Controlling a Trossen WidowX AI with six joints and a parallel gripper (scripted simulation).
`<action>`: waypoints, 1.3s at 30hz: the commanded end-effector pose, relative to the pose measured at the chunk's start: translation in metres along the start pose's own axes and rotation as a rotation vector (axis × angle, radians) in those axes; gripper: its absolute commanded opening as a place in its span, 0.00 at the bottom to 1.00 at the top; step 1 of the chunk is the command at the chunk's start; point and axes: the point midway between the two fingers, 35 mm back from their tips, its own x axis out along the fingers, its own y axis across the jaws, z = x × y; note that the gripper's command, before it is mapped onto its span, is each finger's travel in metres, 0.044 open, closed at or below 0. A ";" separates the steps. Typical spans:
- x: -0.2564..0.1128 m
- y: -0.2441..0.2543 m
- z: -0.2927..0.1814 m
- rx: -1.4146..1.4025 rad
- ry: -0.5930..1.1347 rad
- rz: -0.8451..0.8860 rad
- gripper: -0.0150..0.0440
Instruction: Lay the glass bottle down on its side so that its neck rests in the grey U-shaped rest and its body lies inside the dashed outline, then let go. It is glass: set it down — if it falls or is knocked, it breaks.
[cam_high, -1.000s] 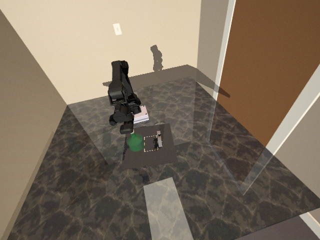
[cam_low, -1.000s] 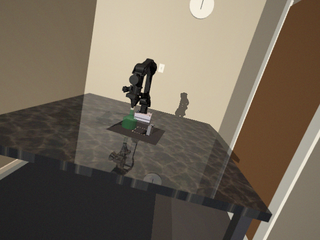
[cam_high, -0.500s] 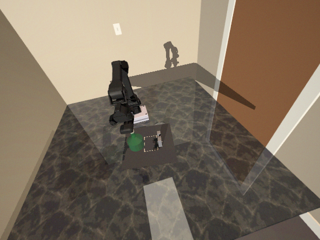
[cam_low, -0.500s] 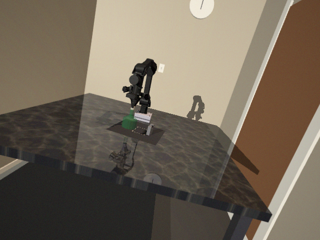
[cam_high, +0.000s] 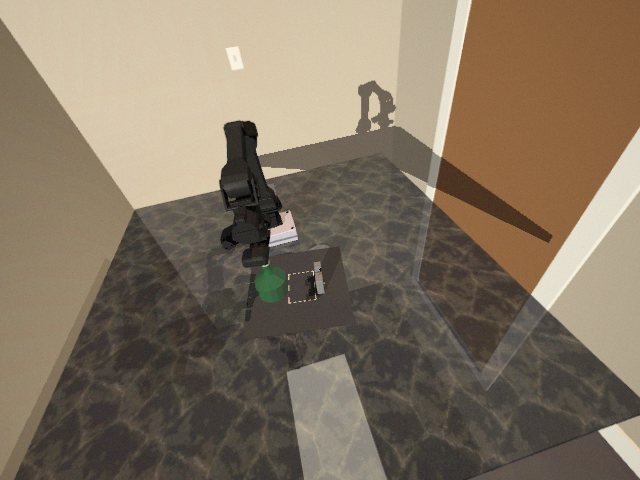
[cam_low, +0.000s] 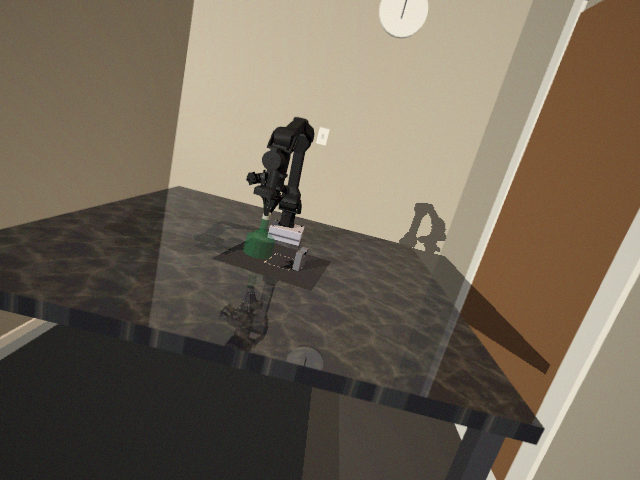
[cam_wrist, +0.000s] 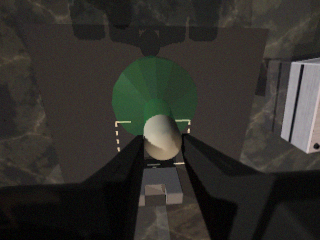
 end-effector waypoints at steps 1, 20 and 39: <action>-0.003 0.000 -0.009 -0.003 0.013 0.000 0.43; -0.005 0.000 -0.021 0.013 -0.035 -0.004 0.43; -0.007 0.000 -0.034 0.031 -0.090 -0.010 0.43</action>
